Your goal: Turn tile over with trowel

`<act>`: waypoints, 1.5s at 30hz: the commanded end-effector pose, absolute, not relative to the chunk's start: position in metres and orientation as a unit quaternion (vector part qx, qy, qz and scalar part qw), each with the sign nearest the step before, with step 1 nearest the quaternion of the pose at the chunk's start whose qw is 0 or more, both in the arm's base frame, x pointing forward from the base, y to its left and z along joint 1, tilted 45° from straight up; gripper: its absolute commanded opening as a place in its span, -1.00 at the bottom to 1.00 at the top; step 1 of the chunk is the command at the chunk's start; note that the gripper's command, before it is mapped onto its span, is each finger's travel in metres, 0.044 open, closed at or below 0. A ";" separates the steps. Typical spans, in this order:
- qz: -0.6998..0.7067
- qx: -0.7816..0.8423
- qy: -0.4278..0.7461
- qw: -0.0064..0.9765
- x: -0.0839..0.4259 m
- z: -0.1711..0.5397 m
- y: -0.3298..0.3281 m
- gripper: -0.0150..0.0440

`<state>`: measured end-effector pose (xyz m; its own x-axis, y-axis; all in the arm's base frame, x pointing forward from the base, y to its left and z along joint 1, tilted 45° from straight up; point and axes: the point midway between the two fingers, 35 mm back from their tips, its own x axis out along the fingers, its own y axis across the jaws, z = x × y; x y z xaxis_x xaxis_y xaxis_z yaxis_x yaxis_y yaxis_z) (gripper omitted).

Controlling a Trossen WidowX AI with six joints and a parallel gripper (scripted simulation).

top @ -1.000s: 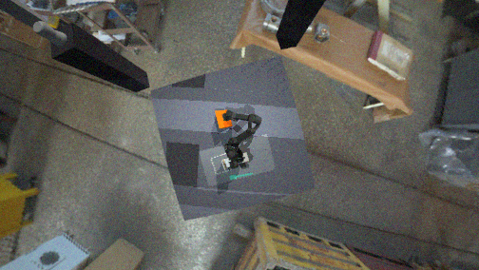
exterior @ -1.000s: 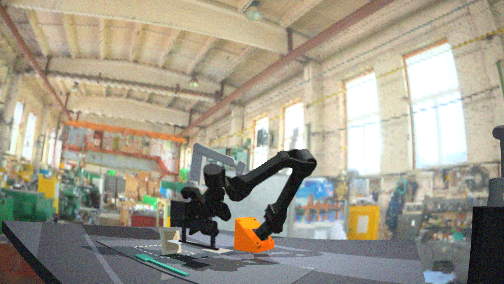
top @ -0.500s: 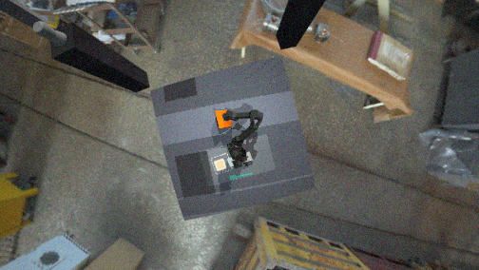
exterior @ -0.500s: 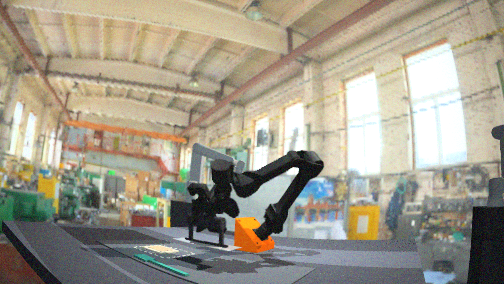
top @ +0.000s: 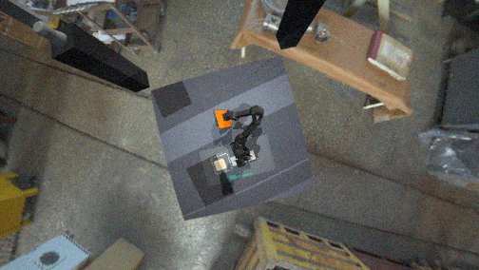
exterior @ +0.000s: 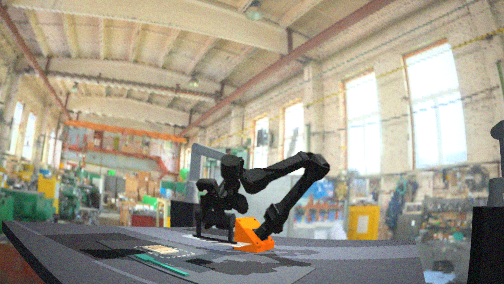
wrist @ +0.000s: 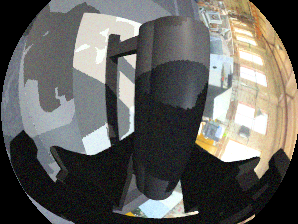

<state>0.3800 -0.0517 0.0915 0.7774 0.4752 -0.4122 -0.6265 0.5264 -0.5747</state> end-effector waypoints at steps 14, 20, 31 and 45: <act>0.309 -0.374 0.100 0.869 0.382 0.098 -0.055 -0.49; 0.309 -0.374 0.100 0.869 0.382 0.098 -0.055 -0.49; 0.309 -0.374 0.100 0.869 0.382 0.098 -0.055 -0.49; 0.318 -0.370 0.101 0.867 0.380 0.094 -0.050 -0.49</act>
<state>0.3800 -0.0490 0.0940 0.7759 0.4793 -0.4101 -0.6277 0.5219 -0.5776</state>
